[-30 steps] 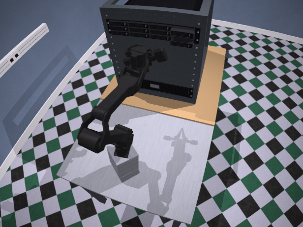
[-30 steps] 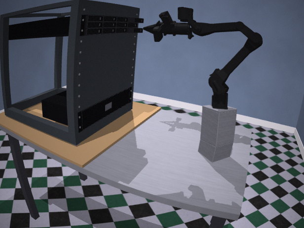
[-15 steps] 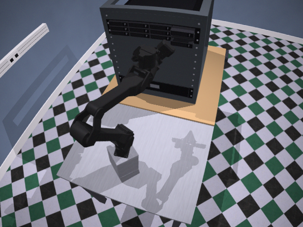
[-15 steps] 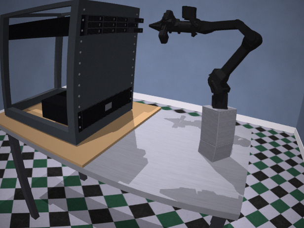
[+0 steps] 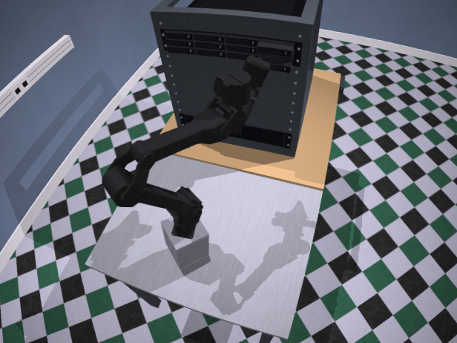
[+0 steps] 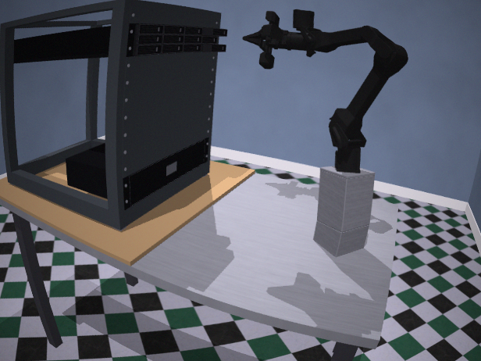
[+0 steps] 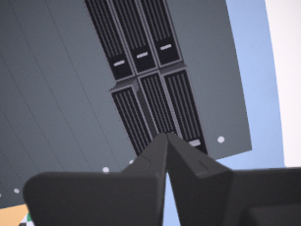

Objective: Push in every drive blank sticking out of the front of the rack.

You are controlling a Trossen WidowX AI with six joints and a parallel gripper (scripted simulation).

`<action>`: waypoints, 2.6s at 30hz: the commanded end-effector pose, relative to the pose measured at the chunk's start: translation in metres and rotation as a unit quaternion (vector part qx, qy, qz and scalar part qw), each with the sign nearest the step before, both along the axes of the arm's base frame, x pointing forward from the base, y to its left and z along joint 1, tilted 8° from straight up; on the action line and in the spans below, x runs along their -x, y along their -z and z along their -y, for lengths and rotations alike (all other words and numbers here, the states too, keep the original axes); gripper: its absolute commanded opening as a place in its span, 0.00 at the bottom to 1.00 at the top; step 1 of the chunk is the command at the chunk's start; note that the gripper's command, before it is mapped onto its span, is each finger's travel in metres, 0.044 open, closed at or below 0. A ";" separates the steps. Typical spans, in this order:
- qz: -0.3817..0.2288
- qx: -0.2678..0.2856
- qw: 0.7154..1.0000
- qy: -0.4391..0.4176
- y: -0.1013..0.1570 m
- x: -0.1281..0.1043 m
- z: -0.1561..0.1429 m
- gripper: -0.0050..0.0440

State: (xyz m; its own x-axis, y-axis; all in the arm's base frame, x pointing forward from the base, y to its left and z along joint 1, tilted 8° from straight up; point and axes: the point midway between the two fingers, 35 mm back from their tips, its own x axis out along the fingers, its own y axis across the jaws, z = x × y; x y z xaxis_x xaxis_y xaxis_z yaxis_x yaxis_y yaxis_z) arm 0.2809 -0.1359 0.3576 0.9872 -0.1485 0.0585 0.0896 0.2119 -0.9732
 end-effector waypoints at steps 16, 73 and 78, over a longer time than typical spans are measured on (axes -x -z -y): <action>-0.002 0.153 0.988 0.013 -0.020 0.008 0.028 0.00; -0.001 0.157 0.987 0.013 -0.040 -0.076 0.042 0.00; -0.001 0.157 0.987 0.013 -0.040 -0.076 0.042 0.00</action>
State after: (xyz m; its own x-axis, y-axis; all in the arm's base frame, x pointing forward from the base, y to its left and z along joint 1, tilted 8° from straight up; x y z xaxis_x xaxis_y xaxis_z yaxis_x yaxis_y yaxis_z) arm 0.3571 -0.1787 0.3867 0.9857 -0.1475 0.0809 0.0689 -0.0848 -0.9940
